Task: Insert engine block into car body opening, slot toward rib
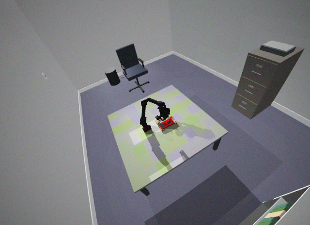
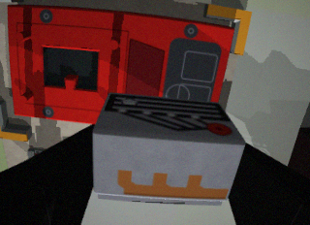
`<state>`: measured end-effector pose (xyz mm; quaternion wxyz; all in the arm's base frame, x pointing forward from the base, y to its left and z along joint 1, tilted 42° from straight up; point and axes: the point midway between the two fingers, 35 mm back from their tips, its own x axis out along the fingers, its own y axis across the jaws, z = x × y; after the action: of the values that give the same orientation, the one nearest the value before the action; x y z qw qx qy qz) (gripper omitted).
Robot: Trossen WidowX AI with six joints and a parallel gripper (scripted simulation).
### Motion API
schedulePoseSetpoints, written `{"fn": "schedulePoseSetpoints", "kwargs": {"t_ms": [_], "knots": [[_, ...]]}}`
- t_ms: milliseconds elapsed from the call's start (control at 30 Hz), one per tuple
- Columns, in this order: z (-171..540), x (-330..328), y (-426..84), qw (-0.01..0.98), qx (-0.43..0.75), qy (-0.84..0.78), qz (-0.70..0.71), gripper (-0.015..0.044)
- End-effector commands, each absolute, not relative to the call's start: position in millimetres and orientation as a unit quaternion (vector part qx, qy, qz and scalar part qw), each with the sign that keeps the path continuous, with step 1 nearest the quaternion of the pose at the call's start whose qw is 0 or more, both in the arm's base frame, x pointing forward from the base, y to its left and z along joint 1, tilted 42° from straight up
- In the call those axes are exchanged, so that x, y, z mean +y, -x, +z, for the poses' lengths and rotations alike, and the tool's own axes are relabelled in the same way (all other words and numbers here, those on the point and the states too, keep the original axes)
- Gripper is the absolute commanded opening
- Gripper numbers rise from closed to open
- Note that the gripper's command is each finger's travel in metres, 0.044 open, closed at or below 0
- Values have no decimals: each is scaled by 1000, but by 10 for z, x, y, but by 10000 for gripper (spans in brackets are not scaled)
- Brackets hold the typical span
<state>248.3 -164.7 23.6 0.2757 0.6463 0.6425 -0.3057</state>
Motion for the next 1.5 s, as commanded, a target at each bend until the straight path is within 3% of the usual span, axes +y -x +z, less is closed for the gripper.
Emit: {"fn": "schedulePoseSetpoints", "kwargs": {"t_ms": [0,867,1467], "knots": [[357,-1739,-2469,280,642,-645,-305,0],[30,-1514,-2527,297,635,-636,-322,0],[82,-1322,-2531,457,536,-518,-486,0]]}}
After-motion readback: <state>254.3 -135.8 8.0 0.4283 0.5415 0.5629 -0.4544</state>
